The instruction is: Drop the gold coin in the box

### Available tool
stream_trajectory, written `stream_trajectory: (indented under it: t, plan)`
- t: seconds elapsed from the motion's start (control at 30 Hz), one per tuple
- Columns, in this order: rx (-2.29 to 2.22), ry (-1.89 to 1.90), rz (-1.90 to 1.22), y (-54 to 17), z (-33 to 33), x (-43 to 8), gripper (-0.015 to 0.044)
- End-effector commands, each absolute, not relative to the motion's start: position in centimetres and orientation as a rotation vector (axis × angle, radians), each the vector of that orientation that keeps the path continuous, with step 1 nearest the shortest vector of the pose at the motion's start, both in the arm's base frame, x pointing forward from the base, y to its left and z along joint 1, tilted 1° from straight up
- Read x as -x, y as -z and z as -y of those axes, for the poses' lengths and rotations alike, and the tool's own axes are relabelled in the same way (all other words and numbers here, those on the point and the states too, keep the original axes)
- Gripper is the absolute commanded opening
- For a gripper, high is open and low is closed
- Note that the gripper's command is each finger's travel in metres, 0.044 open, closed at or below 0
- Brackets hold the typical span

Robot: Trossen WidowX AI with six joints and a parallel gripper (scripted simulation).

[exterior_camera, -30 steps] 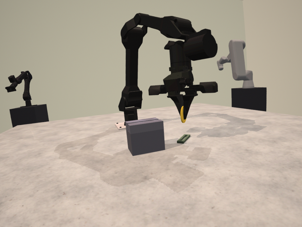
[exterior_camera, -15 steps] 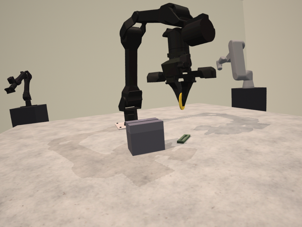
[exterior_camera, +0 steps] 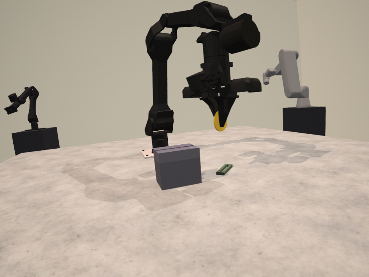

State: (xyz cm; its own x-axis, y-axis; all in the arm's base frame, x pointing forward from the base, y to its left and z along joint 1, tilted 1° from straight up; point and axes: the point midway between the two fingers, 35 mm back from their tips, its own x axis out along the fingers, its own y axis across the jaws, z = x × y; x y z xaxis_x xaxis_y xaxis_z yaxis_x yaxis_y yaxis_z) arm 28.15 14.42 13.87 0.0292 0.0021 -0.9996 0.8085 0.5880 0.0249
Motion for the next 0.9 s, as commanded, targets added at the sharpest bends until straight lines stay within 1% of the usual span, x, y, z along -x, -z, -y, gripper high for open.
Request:
stream_trajectory:
  t: [0.0, 0.33, 0.53, 0.87]
  plan:
    - [-0.840, 0.816, -1.388, -13.8, -14.2, -28.1, 0.0000]
    - [-1.078, 1.049, -1.278, -13.9, -13.7, -28.0, 0.0000]
    - [-1.082, 1.053, -1.275, -13.9, -13.6, -28.1, 0.0000]
    - [-1.080, 1.050, -1.274, -13.9, -11.5, -29.3, 0.0000]
